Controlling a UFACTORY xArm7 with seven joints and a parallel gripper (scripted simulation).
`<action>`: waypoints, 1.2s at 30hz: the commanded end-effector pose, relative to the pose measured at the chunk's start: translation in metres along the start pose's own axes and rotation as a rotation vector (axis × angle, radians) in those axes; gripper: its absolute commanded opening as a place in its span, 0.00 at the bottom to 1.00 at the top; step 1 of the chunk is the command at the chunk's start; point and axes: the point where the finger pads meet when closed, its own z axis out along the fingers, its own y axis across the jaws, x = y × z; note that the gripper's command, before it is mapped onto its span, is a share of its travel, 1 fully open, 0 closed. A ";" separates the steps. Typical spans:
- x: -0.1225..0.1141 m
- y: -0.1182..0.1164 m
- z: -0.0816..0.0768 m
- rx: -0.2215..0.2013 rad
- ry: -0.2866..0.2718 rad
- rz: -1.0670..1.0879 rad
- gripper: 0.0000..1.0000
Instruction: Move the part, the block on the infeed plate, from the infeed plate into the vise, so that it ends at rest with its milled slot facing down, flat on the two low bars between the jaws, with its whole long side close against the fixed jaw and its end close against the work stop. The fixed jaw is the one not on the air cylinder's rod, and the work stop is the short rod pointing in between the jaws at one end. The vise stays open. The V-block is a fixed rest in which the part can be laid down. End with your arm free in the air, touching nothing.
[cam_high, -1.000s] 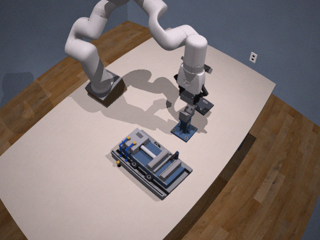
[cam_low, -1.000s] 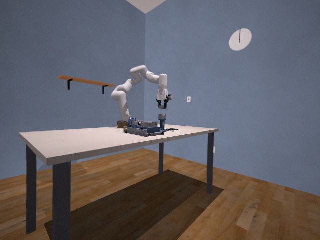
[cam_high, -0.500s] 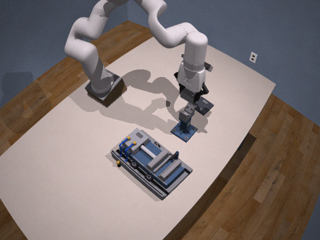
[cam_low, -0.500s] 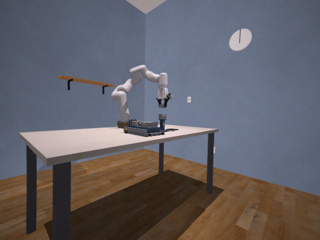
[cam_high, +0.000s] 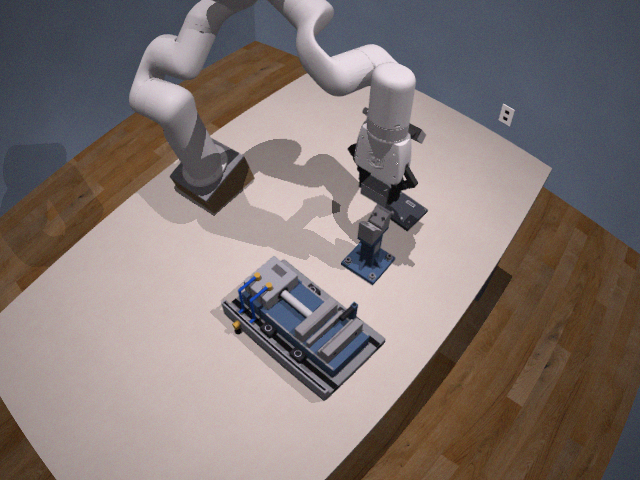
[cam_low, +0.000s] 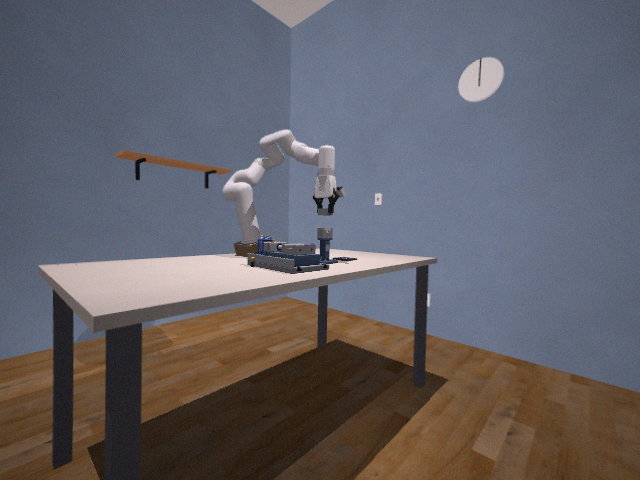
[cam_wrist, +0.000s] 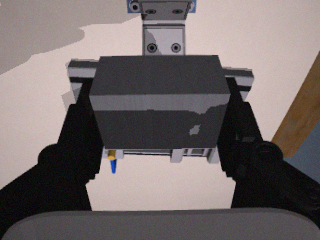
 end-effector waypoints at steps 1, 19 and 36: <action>0.000 0.001 -0.002 -0.004 0.001 -0.002 0.00; -0.007 0.005 -0.002 -0.004 0.002 -0.047 0.00; -0.023 0.014 -0.002 -0.003 0.005 -0.163 0.00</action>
